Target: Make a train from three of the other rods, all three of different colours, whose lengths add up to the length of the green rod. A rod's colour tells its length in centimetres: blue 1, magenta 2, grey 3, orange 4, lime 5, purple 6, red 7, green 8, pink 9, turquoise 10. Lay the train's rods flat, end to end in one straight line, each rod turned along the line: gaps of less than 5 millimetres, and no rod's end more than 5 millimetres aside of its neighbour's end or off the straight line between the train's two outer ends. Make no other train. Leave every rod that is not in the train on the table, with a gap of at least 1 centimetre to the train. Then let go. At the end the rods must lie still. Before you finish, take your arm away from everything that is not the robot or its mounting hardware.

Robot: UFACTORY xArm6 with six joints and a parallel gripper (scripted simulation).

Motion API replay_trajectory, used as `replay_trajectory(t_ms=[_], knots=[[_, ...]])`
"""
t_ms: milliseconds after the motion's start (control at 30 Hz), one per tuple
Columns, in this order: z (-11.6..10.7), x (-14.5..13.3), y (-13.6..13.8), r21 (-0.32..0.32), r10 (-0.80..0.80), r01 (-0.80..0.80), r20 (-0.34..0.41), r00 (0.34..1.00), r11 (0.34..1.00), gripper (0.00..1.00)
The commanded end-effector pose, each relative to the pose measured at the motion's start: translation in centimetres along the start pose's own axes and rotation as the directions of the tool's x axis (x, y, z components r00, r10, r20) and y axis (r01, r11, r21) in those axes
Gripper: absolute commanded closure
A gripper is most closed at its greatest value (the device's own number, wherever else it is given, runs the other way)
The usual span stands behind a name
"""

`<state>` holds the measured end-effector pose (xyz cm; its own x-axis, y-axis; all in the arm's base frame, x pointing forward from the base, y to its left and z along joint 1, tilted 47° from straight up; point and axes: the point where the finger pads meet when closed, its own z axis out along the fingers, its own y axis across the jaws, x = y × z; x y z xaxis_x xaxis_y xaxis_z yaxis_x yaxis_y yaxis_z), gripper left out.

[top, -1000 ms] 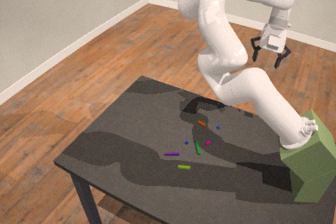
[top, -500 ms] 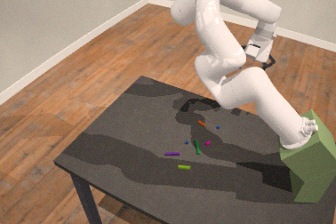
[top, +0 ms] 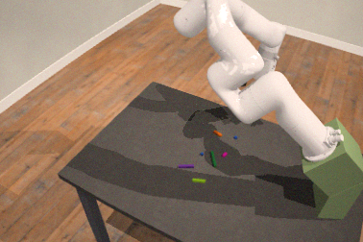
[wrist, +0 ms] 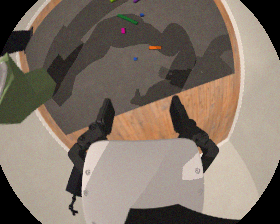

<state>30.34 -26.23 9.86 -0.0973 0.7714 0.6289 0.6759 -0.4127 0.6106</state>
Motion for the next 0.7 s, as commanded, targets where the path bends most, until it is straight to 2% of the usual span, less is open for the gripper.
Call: replay_trajectory(t_ms=[0, 233, 467, 533, 567, 667], knots=[[3.5, 0.2, 1.4, -0.029, 0.157, -0.155, 0.051, 0.986, 0.987, 0.00], [6.8, 1.1, 1.8, -0.063, 0.334, -0.330, 0.074, 0.940, 0.942, 0.00], [9.9, 2.3, 1.4, -0.100, 0.514, -0.505, 0.094, 0.853, 0.857, 0.00], [9.9, 2.3, 1.4, -0.100, 0.514, -0.505, 0.094, 0.853, 0.857, 0.00], [11.1, 2.8, 1.0, -0.116, 0.584, -0.573, 0.101, 0.806, 0.811, 0.00], [12.0, 3.2, 0.6, -0.129, 0.638, -0.625, 0.107, 0.763, 0.770, 0.00]])
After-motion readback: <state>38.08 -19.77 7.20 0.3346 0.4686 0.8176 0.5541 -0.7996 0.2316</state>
